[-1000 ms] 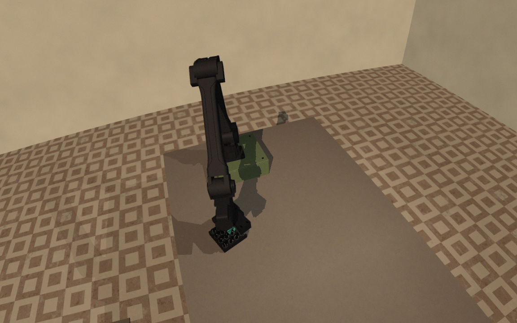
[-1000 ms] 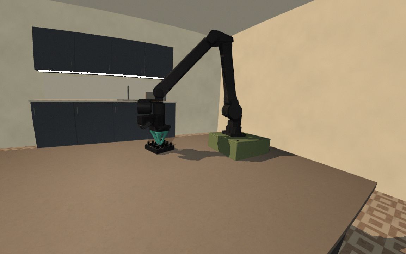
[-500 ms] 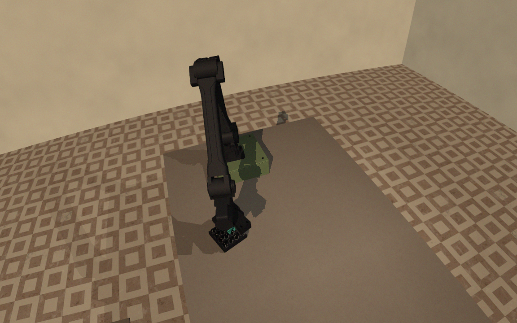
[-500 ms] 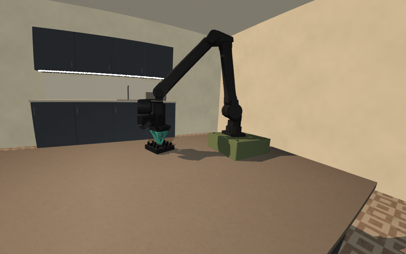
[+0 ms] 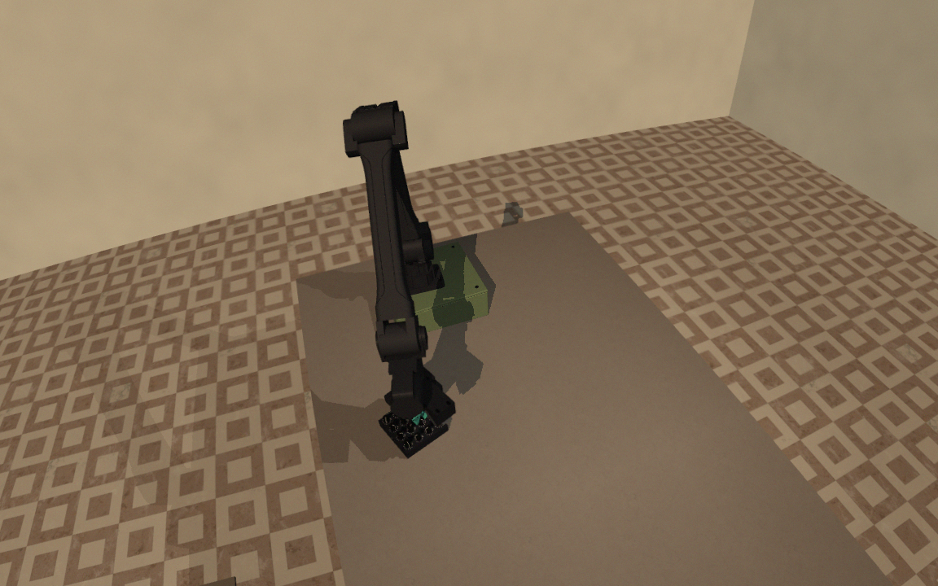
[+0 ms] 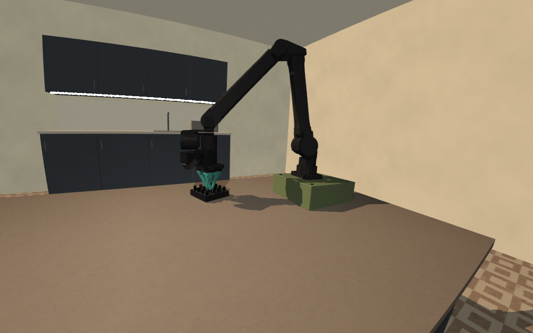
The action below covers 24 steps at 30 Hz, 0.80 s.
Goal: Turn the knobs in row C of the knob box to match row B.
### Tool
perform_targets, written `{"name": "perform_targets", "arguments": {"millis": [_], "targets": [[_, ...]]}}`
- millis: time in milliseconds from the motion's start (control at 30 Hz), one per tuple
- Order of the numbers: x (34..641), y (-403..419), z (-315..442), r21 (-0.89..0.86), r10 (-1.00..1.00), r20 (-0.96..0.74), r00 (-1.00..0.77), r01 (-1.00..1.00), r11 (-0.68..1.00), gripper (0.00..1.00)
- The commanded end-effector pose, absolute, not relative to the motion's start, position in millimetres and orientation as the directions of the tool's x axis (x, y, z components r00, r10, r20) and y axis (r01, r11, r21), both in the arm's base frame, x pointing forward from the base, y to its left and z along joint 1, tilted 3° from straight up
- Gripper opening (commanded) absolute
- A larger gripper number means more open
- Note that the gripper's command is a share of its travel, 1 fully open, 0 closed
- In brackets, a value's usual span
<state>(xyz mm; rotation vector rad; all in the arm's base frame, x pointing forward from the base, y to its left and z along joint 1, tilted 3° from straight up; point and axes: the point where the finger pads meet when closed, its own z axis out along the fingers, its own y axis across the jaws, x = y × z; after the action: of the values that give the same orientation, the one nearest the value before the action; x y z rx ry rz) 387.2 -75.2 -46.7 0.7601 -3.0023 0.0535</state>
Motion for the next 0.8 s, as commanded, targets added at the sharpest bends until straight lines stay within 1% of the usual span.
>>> {"name": "perform_targets", "arguments": {"millis": [0, 33, 767], "targets": [[393.9, -82.4, -46.5, -0.038, -0.472, 0.033, -0.881, -0.473, 0.88, 0.19], [393.9, -82.4, -46.5, -0.038, -0.472, 0.033, -0.881, -0.473, 0.88, 0.08], [394.7, -82.5, -46.1, -0.039, -0.47, 0.031, -0.882, -0.471, 0.881, 0.08]]}}
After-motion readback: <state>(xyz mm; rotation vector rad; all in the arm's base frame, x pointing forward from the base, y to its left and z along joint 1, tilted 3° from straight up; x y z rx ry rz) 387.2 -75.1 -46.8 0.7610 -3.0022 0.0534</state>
